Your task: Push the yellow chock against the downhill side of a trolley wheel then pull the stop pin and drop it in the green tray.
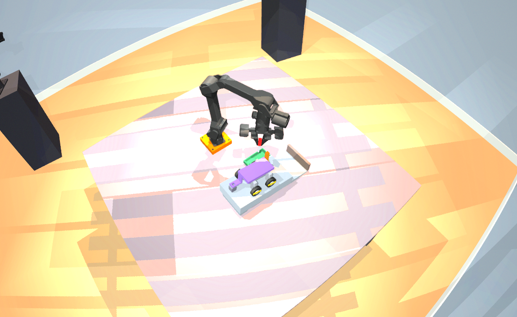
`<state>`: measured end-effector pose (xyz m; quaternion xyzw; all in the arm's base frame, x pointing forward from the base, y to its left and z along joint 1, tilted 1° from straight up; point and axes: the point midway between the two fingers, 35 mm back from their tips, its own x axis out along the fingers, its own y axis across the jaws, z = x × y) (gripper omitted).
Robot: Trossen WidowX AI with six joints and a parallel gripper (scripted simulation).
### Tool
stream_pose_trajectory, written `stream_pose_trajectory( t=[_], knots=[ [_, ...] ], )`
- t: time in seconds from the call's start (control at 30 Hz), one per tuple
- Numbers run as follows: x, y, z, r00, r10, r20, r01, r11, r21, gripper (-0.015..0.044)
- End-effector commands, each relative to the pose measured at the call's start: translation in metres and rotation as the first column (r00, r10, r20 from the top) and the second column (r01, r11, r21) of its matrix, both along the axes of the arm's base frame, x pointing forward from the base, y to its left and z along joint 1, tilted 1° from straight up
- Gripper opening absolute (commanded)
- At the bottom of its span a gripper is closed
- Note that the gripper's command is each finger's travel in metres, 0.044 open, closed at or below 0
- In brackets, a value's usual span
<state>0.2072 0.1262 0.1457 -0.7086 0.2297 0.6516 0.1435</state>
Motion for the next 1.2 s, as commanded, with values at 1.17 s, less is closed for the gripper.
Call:
stream_pose_trajectory(
  t=[1.17],
  knots=[
    [-0.009,-0.005,-0.017,0.762,0.646,-0.033,-0.639,0.760,0.119,0.0000]
  ],
)
